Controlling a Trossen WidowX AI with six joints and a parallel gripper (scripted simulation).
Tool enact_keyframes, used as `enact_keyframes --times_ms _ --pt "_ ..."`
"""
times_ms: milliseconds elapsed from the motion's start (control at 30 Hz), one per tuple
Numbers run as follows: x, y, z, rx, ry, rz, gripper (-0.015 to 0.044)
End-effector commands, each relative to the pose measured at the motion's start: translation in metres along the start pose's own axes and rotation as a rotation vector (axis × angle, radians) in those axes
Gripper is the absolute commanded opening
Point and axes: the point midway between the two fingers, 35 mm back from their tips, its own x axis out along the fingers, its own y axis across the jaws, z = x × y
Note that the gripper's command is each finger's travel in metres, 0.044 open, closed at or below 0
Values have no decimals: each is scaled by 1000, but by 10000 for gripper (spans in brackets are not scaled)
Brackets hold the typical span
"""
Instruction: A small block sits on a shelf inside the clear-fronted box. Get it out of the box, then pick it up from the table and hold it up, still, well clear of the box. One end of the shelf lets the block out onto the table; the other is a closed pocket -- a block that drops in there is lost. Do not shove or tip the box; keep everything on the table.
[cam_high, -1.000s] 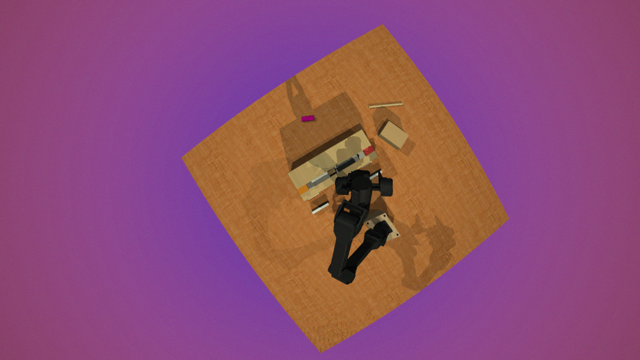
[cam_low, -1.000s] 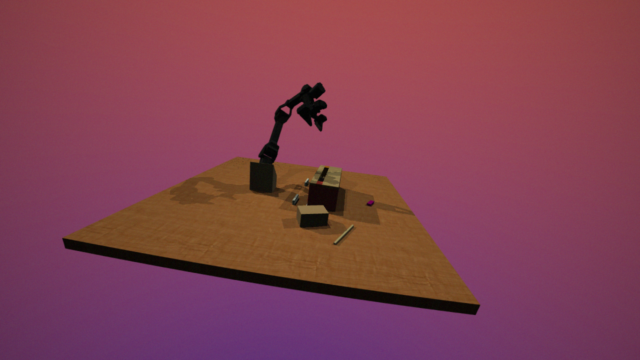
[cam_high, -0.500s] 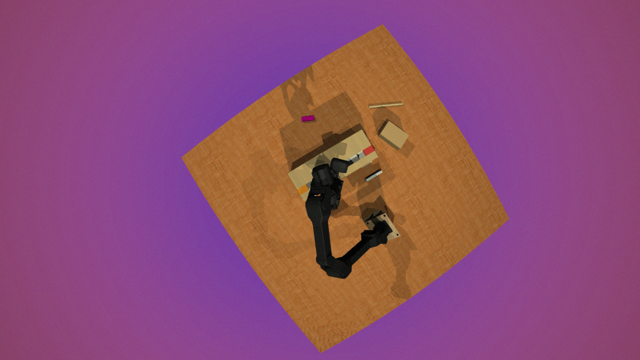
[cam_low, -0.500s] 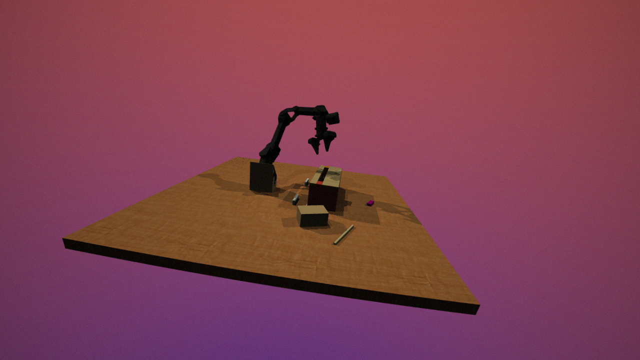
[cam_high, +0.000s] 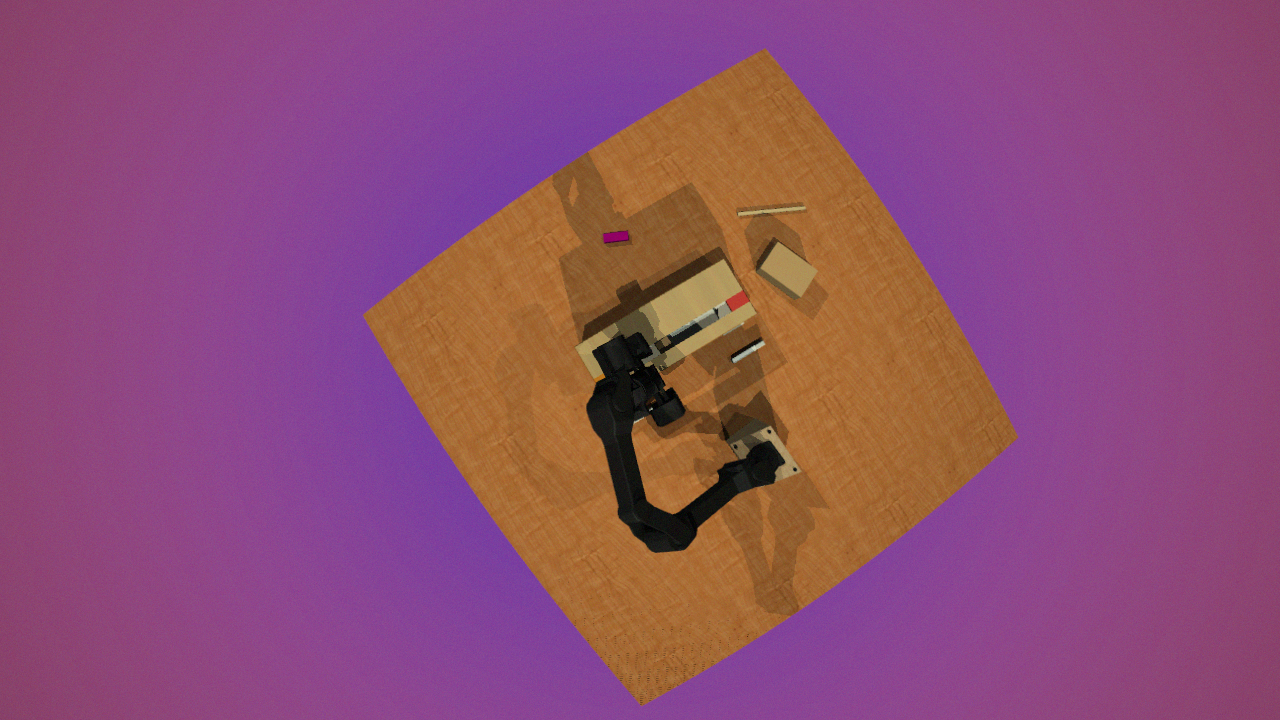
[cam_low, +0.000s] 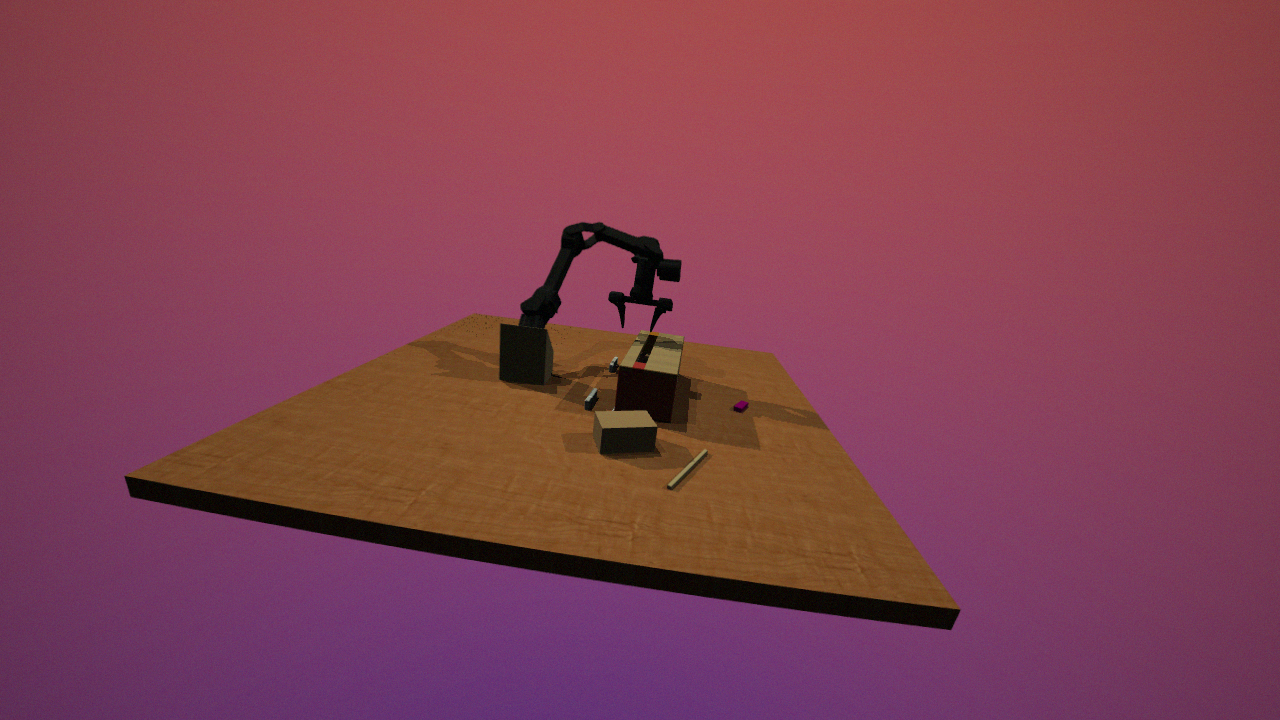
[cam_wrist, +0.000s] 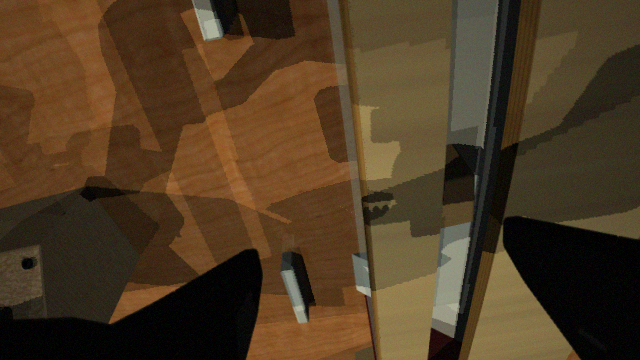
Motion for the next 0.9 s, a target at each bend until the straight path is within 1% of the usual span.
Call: enact_keyframes --times_ms 0,867 --pt "3 0 2 -17 -6 3 400" --pt "42 3 14 -17 -6 3 400"
